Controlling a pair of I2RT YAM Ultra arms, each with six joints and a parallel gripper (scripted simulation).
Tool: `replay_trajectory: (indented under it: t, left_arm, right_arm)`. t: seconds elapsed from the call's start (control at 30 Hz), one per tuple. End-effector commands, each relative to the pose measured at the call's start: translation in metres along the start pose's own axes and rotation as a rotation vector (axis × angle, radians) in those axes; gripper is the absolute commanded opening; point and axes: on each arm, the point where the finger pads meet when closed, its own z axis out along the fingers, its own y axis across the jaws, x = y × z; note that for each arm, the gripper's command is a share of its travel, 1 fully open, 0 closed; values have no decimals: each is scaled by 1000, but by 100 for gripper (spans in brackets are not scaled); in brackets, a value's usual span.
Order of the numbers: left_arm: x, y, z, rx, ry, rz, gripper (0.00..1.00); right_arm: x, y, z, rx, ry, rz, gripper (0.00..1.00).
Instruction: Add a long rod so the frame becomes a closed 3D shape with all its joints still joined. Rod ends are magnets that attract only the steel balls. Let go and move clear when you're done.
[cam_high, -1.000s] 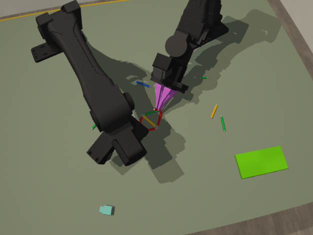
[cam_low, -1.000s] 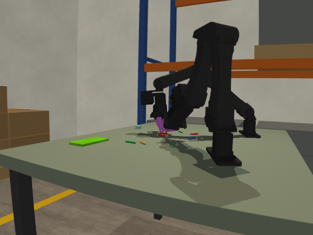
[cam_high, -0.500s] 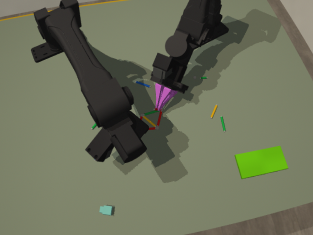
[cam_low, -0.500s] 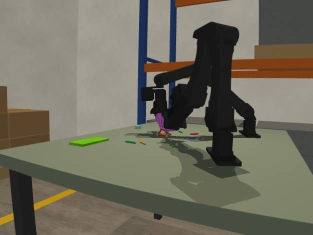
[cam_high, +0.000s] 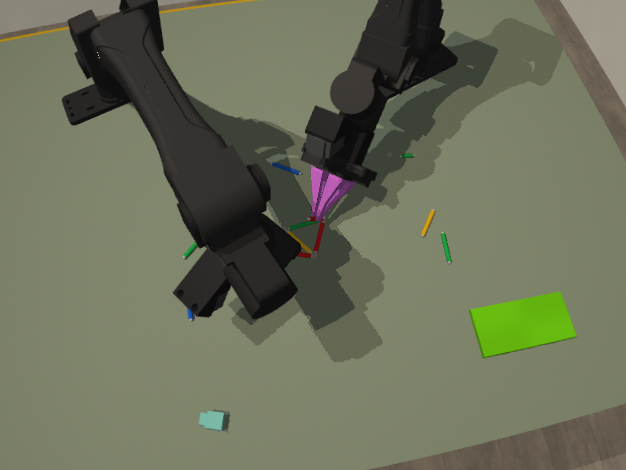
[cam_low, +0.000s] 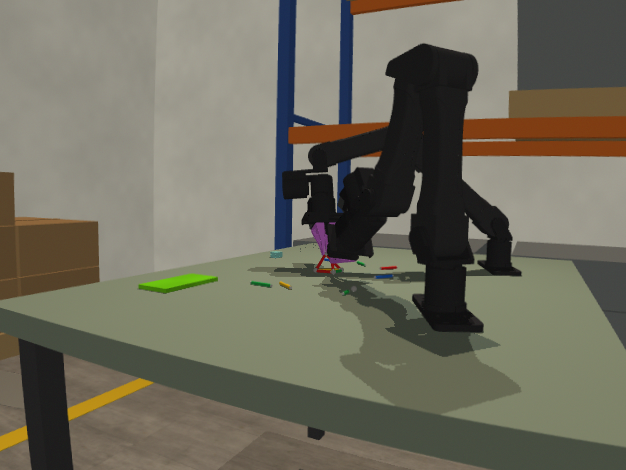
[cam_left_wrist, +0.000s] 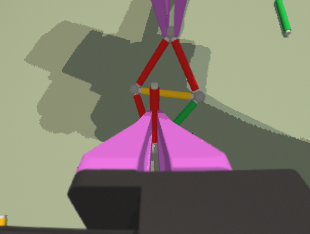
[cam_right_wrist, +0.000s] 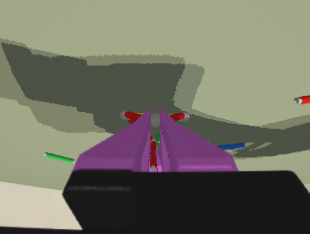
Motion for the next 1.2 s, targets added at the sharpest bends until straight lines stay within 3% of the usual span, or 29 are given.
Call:
replay_trajectory:
  t: [0.0, 0.23, 0.57, 1.17]
  left_arm:
    - [-9, 2, -1, -5, -35, -2, 0]
    - [-9, 2, -1, -5, -35, -2, 0]
    - [-9, 2, -1, -5, -35, -2, 0]
    - [-9, 2, -1, -5, -35, -2, 0]
  right_arm:
    - [26, 4, -15, -19, 22, -22, 0]
    - [23, 2, -18, -2, -36, -4, 0]
    - [44, 0, -16, 0, 43, -18, 0]
    - [58, 2, -11, 3, 61, -25, 0]
